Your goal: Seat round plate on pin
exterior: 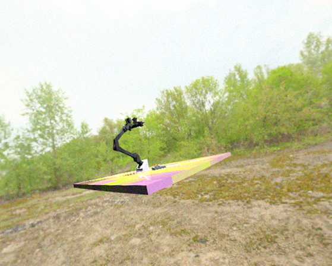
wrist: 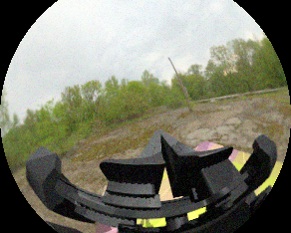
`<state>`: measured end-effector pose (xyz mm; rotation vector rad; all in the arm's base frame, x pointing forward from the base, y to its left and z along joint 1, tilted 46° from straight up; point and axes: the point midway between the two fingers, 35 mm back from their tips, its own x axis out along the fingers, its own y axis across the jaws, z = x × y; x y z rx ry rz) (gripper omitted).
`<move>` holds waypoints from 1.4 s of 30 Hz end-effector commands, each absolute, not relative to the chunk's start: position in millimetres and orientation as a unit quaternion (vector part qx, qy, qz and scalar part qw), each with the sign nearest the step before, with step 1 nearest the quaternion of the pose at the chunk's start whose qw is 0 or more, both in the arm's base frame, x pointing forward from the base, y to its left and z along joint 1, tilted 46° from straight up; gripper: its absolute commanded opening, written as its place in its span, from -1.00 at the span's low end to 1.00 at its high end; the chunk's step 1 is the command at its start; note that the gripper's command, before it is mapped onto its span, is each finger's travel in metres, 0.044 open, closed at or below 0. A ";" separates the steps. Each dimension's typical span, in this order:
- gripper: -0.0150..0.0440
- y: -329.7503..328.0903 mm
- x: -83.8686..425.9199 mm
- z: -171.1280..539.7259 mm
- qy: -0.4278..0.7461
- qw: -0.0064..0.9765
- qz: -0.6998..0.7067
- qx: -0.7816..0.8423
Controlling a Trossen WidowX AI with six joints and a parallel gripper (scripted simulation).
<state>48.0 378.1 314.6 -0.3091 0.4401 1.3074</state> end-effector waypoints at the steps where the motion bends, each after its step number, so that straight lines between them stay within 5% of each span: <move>1: -0.49 365.2 100.2 259.0 0.284 0.797 0.506 -0.166; 15: -0.49 247.7 218.4 106.8 0.499 0.822 0.137 -0.236; 27: -0.49 73.8 233.9 31.6 0.618 0.695 -0.211 -0.302; 42: -0.49 58.6 238.0 9.4 0.623 0.682 -0.230 -0.307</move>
